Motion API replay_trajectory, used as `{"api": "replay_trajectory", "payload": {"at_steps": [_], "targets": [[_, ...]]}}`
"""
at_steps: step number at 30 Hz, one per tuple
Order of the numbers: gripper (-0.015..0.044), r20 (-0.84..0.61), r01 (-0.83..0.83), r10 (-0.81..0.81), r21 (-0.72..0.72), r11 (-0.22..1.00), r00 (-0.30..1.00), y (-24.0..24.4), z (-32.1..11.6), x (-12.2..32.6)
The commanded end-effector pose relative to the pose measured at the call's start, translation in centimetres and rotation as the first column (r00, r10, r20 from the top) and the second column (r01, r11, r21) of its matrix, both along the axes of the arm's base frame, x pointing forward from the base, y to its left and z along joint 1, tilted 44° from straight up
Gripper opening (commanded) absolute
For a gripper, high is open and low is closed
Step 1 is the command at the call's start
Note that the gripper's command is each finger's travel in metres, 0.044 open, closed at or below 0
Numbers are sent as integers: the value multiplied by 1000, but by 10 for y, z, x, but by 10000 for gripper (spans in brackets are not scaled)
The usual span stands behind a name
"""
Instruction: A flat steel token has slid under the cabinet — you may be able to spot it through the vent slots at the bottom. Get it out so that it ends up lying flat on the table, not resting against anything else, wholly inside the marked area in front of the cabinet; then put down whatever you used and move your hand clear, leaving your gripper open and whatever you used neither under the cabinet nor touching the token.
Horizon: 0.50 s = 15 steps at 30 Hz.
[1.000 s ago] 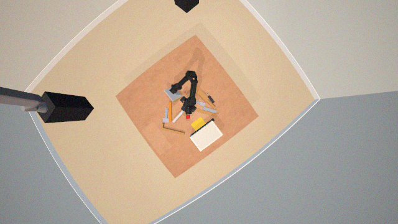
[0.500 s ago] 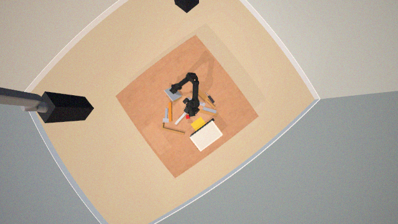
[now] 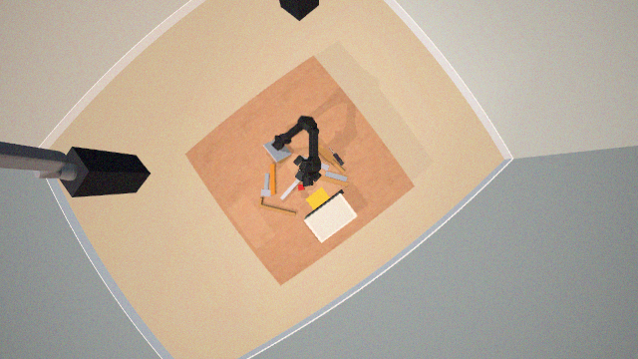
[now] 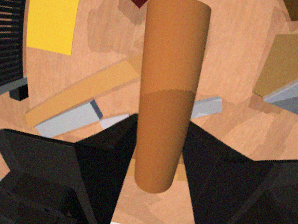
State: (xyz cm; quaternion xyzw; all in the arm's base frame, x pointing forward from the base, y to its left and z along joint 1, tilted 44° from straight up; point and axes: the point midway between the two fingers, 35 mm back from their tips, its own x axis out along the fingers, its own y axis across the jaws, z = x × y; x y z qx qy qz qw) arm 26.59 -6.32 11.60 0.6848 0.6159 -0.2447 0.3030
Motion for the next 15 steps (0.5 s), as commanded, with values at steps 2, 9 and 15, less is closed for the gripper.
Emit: {"api": "replay_trajectory", "payload": {"at_steps": [2, 9, 15], "targets": [[0, 10, 2, -2, -18, 1000, 1000, -9, 2, -3], [0, 9, 2, -2, -19, 1000, 1000, -18, -6, -13], [0, 9, 2, -2, -19, 1000, 1000, -25, -14, -21]]}}
